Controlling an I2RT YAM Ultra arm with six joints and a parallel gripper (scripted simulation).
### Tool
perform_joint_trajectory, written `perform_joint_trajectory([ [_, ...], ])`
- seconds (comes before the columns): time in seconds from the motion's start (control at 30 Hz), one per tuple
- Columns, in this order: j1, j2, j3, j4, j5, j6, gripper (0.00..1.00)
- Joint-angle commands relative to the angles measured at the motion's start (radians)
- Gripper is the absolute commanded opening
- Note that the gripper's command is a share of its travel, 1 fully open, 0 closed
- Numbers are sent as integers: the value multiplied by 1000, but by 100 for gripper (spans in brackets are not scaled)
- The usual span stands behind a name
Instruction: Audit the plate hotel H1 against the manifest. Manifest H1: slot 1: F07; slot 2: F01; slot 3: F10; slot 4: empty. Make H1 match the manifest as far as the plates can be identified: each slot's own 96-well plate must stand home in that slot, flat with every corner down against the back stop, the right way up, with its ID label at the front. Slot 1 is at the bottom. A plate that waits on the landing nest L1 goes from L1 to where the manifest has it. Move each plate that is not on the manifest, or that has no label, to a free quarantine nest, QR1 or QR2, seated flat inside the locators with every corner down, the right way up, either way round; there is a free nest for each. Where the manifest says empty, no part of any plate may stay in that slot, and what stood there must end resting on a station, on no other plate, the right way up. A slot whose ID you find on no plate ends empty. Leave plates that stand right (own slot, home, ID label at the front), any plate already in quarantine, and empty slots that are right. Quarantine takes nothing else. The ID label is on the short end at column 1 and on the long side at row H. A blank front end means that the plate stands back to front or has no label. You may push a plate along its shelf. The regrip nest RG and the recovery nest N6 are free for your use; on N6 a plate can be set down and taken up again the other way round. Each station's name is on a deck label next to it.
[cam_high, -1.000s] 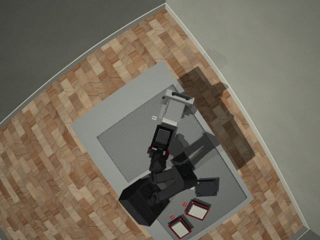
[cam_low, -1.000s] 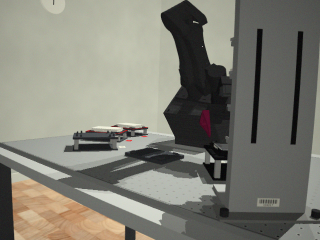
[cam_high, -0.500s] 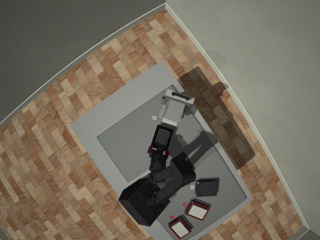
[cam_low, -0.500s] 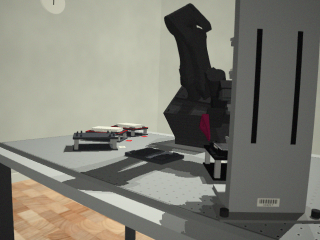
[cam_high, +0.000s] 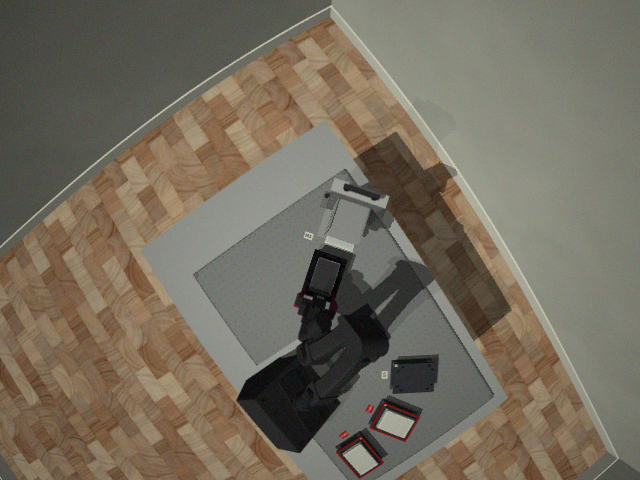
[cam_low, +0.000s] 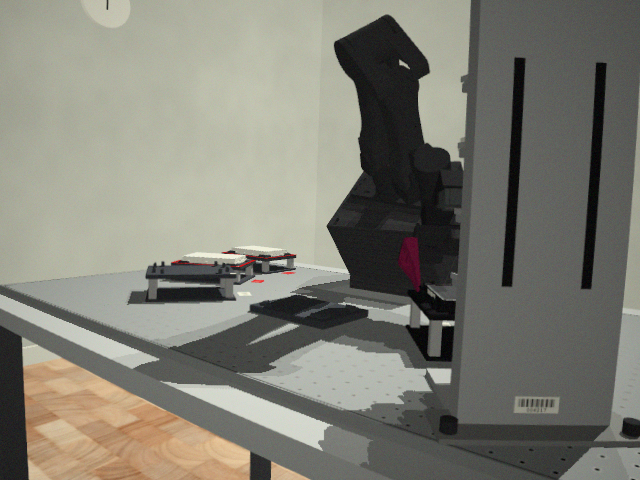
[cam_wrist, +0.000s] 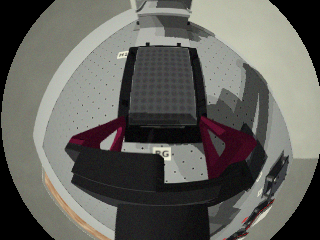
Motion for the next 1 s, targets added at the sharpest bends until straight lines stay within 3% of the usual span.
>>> perform_joint_trajectory([
  [0.0, -2, 12, 2, 3, -14, -2, 100],
  [0.17, -12, 39, 9, 3, -25, -4, 100],
  [0.97, -11, 34, 7, 2, -23, -3, 100],
])
